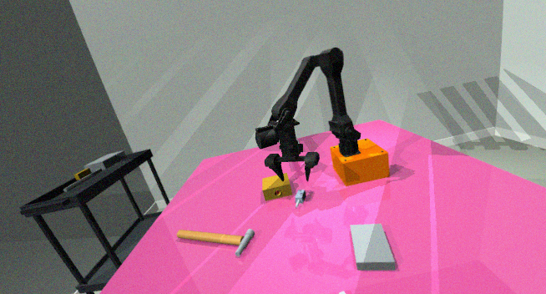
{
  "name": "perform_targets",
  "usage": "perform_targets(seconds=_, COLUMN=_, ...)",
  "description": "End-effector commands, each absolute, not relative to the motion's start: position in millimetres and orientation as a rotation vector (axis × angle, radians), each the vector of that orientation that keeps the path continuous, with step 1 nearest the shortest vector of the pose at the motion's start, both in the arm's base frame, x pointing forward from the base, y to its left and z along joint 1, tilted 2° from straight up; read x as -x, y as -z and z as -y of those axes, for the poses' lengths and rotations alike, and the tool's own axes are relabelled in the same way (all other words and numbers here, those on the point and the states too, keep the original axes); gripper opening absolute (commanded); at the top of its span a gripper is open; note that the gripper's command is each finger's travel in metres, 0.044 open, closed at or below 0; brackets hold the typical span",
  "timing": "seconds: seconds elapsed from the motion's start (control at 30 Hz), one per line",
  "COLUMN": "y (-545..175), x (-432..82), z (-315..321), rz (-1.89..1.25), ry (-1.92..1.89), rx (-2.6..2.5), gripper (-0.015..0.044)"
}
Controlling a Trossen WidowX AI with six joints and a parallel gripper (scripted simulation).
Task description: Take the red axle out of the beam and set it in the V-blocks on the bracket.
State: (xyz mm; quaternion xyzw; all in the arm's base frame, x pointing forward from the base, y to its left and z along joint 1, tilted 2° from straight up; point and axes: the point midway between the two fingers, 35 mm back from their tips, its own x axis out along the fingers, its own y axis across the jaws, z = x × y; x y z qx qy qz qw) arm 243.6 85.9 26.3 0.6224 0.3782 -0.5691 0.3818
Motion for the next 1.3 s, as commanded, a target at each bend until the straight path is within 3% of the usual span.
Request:
perform_targets(seconds=0.0, y=0, x=-239, z=-84, rz=-0.971, ry=1.485, rx=-1.575, gripper=0.044)
perform_targets(seconds=1.27, y=53, x=-241, z=-86, rz=-0.972, ry=1.486, rx=-1.575, gripper=0.044)
